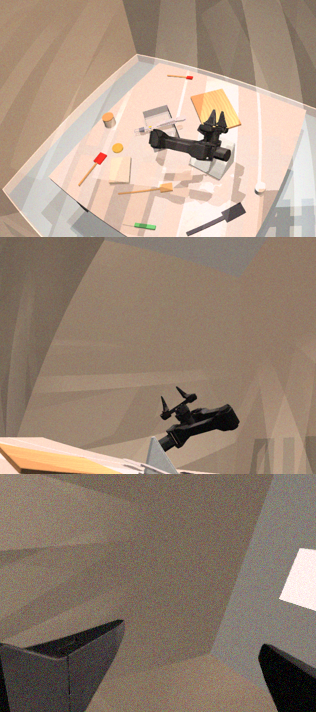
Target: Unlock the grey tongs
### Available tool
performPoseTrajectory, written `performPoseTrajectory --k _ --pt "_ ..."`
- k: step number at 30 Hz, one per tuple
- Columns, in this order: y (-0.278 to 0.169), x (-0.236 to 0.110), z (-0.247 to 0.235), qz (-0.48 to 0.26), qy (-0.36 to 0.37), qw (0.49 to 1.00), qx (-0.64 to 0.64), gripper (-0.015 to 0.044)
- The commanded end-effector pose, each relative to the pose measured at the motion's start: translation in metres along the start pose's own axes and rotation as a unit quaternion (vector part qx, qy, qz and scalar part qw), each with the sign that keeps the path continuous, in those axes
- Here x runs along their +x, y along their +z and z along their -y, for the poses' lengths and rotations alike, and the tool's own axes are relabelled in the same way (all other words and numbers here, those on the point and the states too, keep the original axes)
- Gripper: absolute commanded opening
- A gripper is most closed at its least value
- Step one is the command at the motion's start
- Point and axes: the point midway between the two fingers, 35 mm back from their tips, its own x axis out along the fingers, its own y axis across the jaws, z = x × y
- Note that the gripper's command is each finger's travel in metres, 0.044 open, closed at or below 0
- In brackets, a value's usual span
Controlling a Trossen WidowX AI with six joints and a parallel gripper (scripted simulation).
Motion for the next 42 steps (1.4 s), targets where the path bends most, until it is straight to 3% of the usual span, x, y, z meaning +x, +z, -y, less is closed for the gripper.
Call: performPoseTrajectory --k 1,6,16,24,32,42 --pt "0.001 0.0 -0.001 0.004 0.003 1.0 0.001 0.0374" --pt "0.011 0.008 -0.002 0.066 0.031 0.996 0.044 0.026" --pt "0.05 0.034 -0.01 0.249 0.172 0.938 0.169 0.026" --pt "0.09 0.056 -0.019 0.351 0.296 0.868 0.188 0.026" --pt "0.141 0.069 -0.031 0.396 0.419 0.791 0.206 0.026" --pt "0.234 0.069 -0.047 0.421 0.553 0.697 0.177 0.026"
